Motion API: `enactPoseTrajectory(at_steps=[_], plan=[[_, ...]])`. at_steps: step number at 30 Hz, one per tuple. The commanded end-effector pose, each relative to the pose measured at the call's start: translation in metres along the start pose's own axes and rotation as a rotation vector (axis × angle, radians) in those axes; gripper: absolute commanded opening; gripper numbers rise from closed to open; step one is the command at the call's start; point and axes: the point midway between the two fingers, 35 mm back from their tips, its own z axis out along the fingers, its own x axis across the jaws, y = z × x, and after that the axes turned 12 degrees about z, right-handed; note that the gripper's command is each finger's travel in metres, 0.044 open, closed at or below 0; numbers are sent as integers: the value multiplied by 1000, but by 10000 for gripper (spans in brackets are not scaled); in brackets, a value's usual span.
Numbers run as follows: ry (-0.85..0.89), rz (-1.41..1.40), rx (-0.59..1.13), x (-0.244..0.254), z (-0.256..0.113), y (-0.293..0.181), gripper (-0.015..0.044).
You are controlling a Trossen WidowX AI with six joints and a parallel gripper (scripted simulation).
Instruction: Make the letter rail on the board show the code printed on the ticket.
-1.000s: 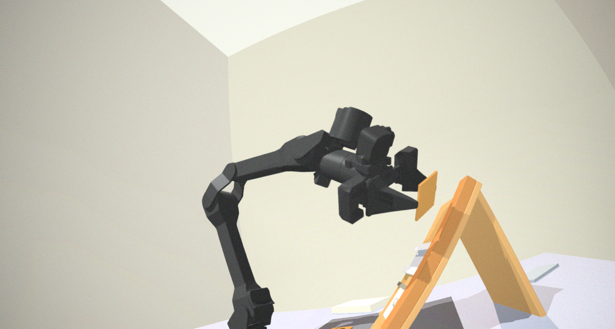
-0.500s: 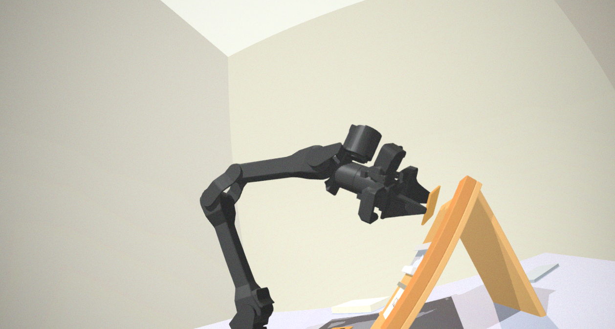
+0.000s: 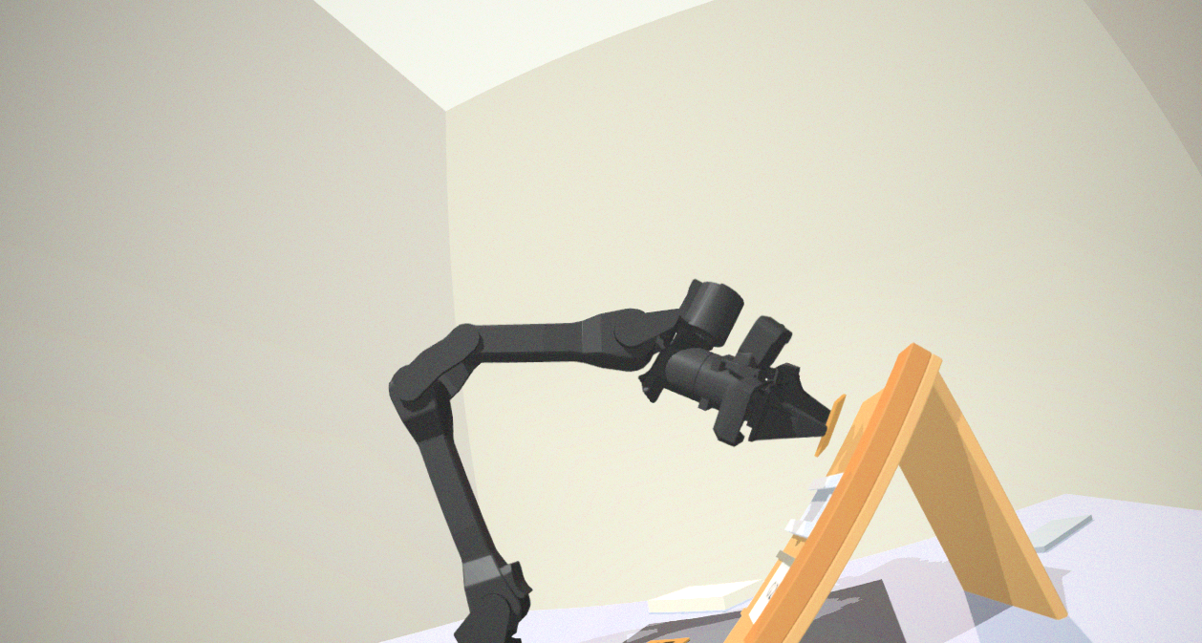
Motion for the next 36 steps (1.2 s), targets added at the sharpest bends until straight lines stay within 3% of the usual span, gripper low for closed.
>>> enactPoseTrajectory(at_steps=[1,30,36], plan=[[25,-54,11,13,-5,-16,0],[215,-433,178,79,-68,-156,0],[224,-453,186,82,-67,-165,0]])
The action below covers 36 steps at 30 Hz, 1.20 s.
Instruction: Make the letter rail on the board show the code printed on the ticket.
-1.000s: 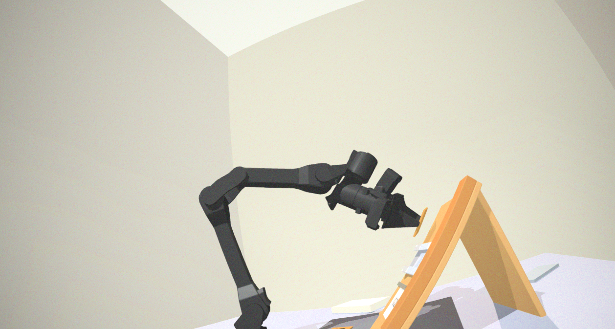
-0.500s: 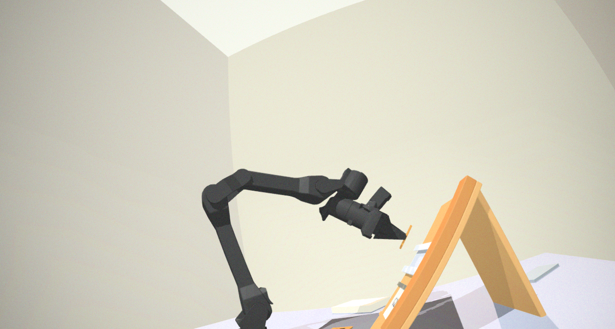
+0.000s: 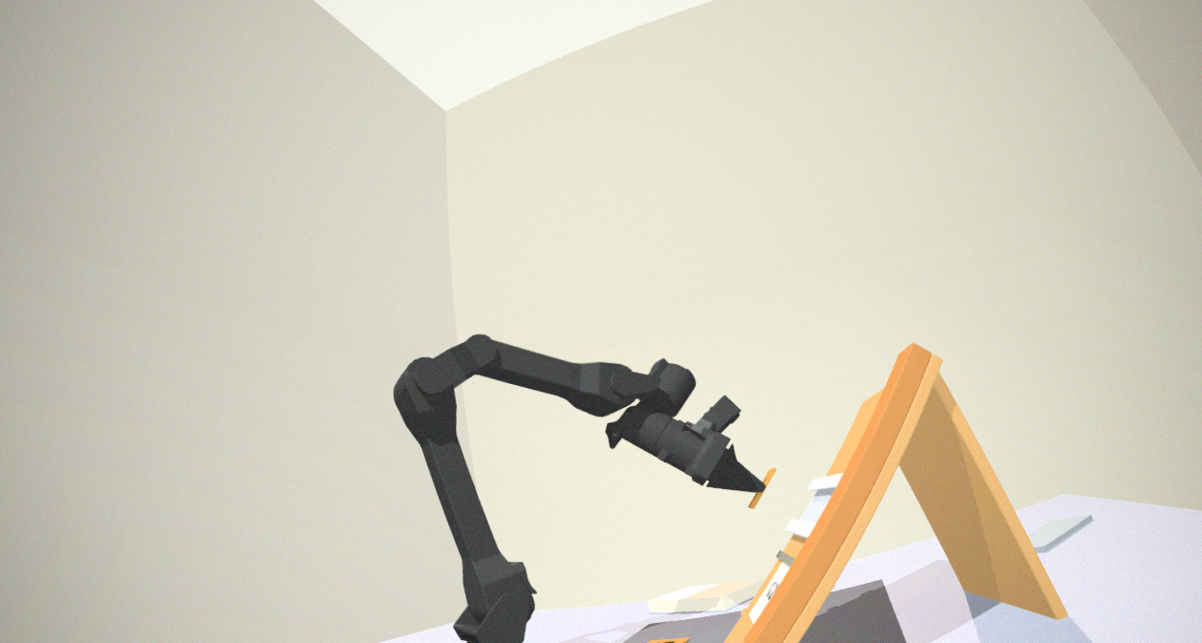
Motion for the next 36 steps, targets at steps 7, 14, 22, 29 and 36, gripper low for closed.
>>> enactPoseTrajectory(at_steps=[7,14,22,29,36], plan=[[-5,-5,1,0,48,-2,0],[-5,-5,1,0,47,-1,0],[-5,-5,1,-2,47,-1,0],[-6,-5,1,-6,47,-1,0],[-6,-6,0,-11,47,-1,0]])
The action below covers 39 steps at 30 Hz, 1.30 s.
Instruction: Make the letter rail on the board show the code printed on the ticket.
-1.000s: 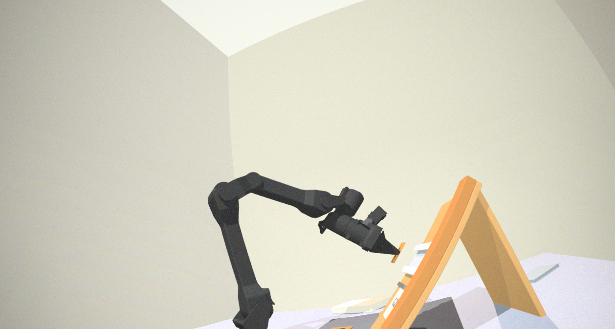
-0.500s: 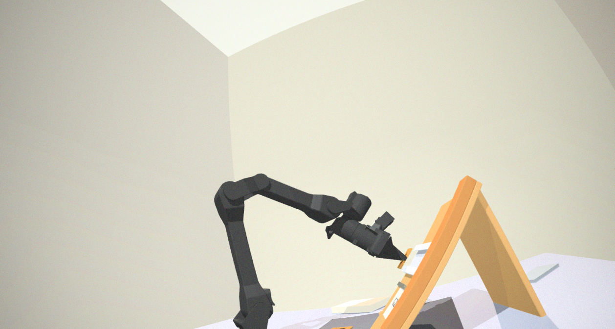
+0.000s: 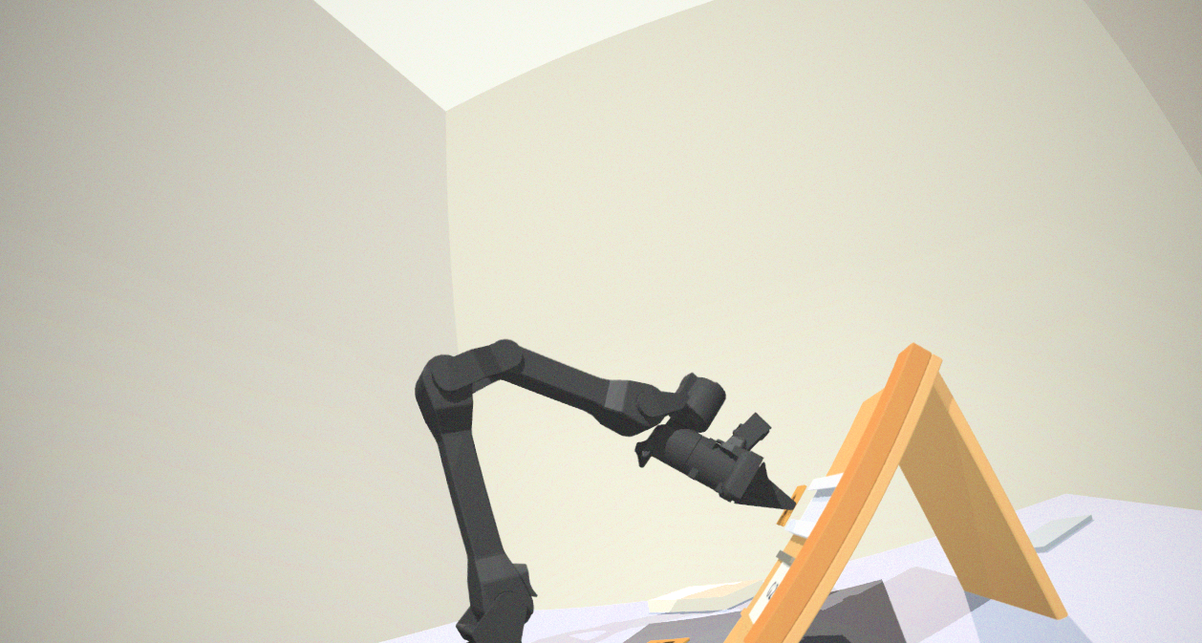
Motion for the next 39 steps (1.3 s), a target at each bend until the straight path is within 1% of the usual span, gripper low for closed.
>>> enactPoseTrajectory(at_steps=[1,39], plan=[[3,-2,1,-3,0,0,0],[2,-4,1,-21,1,4,0]])
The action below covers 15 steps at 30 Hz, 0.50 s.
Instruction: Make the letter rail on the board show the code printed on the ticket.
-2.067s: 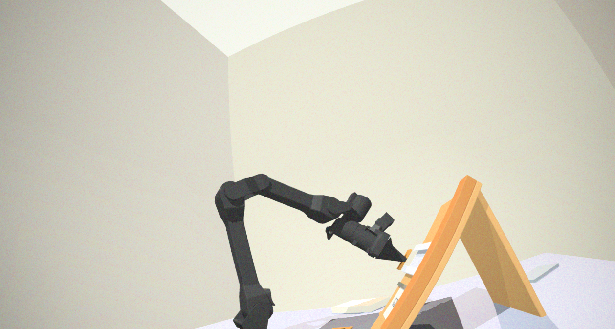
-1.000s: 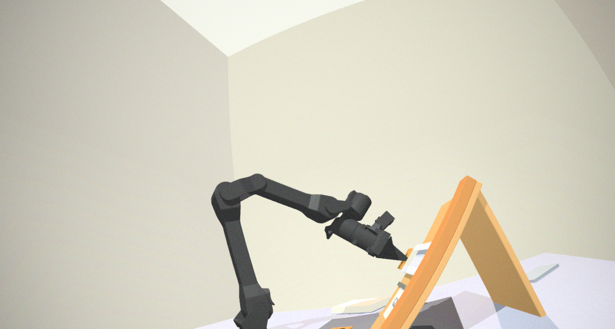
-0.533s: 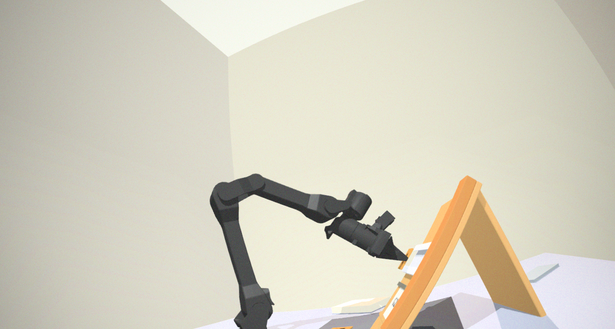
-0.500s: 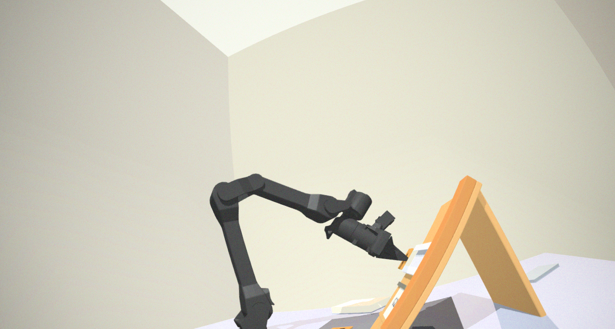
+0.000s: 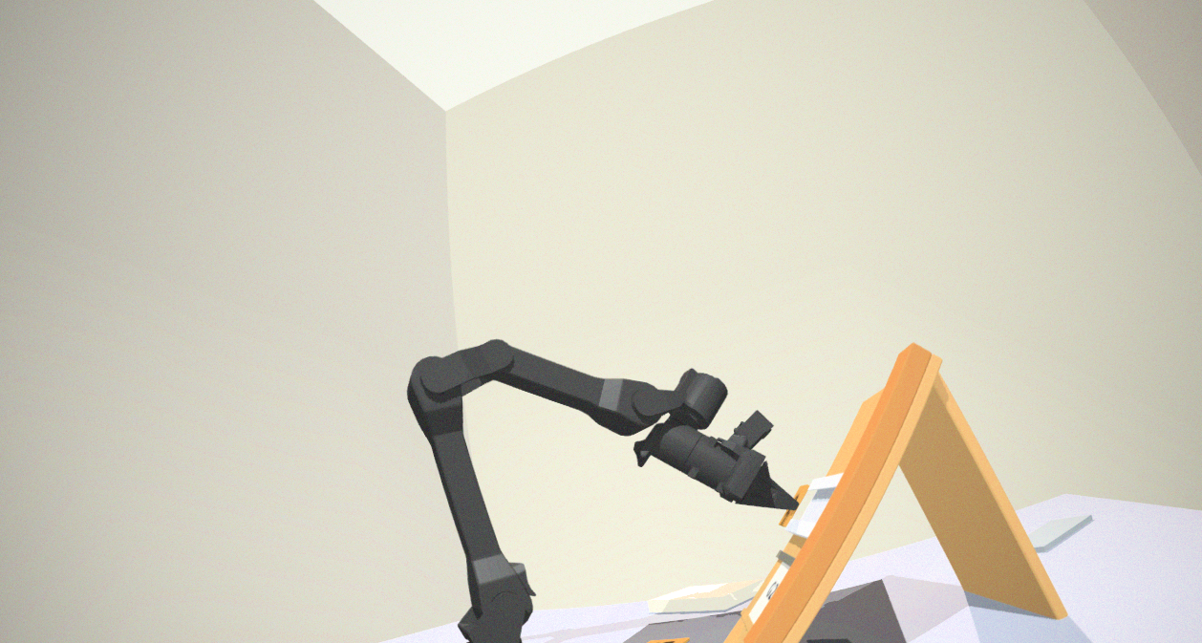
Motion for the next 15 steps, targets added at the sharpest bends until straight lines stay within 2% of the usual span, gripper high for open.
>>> enactPoseTrajectory(at_steps=[1,15], plan=[[3,-2,1,-2,0,0,0],[3,-2,0,-9,0,2,0]])
